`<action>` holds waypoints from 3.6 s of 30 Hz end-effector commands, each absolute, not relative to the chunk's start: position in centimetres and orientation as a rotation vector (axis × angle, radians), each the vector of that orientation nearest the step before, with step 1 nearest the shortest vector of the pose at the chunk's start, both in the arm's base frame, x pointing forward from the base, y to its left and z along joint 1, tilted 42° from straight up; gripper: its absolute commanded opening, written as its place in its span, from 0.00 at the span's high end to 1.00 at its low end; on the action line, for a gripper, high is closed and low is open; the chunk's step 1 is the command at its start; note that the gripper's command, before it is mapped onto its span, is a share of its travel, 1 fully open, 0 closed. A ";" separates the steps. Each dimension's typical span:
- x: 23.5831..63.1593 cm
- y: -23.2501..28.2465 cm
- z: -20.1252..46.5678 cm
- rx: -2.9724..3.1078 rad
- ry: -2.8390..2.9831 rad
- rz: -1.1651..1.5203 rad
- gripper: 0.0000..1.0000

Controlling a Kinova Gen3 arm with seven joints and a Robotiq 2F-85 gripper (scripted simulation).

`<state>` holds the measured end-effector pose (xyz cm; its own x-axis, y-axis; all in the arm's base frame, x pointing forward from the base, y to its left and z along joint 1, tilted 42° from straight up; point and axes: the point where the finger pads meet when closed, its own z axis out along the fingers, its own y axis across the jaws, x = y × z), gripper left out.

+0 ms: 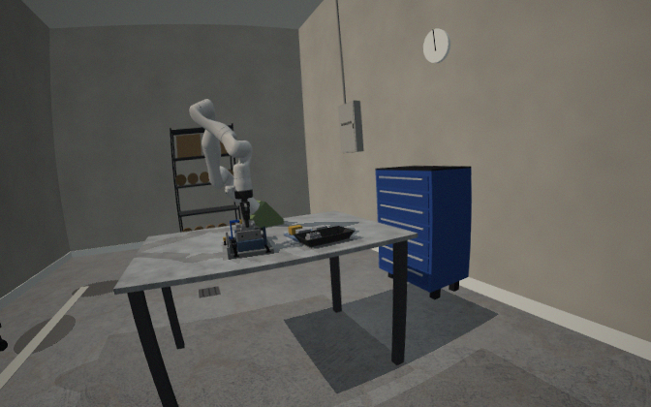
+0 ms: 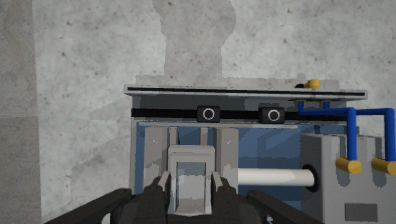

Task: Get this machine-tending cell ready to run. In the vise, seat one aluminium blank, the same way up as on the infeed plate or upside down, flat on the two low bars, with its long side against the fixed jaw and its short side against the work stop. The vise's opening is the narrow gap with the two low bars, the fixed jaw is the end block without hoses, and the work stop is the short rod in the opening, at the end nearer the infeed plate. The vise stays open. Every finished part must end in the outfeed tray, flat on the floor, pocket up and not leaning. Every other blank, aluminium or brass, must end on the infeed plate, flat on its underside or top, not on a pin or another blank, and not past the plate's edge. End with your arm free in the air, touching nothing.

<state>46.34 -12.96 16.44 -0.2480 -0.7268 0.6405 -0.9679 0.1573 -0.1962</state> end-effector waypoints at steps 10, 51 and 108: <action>46.4 -12.1 17.4 1.615 -2.044 0.824 1.00; 46.3 -9.8 19.8 1.615 -2.043 0.825 1.00; 57.9 11.9 2.8 1.731 -1.899 0.817 1.00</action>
